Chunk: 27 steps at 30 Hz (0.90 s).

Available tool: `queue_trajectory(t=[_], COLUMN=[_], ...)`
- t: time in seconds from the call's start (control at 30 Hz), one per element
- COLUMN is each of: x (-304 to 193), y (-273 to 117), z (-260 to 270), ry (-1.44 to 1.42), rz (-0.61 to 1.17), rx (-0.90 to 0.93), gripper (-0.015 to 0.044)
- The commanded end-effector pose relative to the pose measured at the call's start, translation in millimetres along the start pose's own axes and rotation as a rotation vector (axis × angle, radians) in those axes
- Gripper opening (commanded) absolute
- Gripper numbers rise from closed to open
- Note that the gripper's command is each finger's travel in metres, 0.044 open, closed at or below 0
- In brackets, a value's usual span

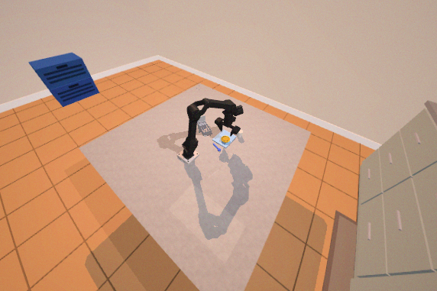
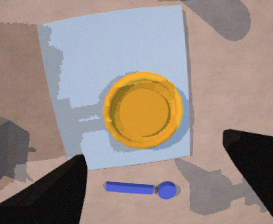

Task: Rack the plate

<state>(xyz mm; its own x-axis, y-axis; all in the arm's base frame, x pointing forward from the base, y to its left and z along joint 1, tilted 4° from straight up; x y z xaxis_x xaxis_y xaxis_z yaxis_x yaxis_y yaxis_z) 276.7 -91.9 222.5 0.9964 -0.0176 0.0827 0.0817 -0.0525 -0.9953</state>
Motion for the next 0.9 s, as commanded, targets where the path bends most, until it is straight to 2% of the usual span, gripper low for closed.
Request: queue_trajectory(t=[0.0,0.87], x=[-1.8,1.4], y=[15.5,53.4], z=[2.3,1.0], ry=[0.004,0.004], rz=[-0.009,-0.009], rx=[0.003,0.002], gripper=[0.04,0.04])
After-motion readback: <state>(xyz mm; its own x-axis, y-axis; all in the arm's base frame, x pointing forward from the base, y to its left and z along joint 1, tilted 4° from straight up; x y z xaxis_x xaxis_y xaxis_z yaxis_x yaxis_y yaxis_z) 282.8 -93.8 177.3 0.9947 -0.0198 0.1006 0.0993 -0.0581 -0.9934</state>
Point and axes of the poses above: the point midway between the two fingers, 35 mm back from their tips, its own y axis out along the fingers, its own z axis across the jaws, x = y × z, the point moved 9 cm from there along -y, back along the fingers, and after that the axes turned 6 degrees about y, right-handed, at the moved point
